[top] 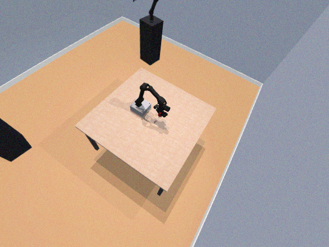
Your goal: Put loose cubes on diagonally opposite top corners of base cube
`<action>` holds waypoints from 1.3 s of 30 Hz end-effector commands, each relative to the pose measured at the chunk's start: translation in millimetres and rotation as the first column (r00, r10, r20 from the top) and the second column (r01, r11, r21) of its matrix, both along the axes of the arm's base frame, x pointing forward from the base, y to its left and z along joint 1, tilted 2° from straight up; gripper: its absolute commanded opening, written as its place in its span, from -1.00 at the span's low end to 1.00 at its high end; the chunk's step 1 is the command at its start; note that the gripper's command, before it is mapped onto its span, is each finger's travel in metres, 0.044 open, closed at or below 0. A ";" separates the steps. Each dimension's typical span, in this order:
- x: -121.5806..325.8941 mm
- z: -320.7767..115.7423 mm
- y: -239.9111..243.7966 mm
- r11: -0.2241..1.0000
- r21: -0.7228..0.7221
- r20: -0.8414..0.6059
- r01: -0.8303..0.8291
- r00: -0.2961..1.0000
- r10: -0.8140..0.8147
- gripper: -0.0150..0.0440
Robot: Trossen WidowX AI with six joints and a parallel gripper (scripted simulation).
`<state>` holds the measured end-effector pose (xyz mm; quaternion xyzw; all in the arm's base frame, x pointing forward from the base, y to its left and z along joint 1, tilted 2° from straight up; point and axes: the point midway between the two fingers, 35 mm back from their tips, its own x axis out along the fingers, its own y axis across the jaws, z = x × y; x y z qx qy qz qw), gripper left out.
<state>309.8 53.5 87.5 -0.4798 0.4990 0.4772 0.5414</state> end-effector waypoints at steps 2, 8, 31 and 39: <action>-1.5 -0.9 15.7 0.994 0.004 -0.004 0.107 0.994 -0.107 -0.14; -5.0 -1.9 34.9 0.972 0.011 -0.010 0.234 0.972 -0.234 -0.14; -20.8 -6.4 86.7 0.830 0.025 -0.034 0.557 0.830 -0.557 -0.14; -20.8 -30.6 87.0 0.819 0.030 -0.040 0.573 0.819 -0.572 -0.14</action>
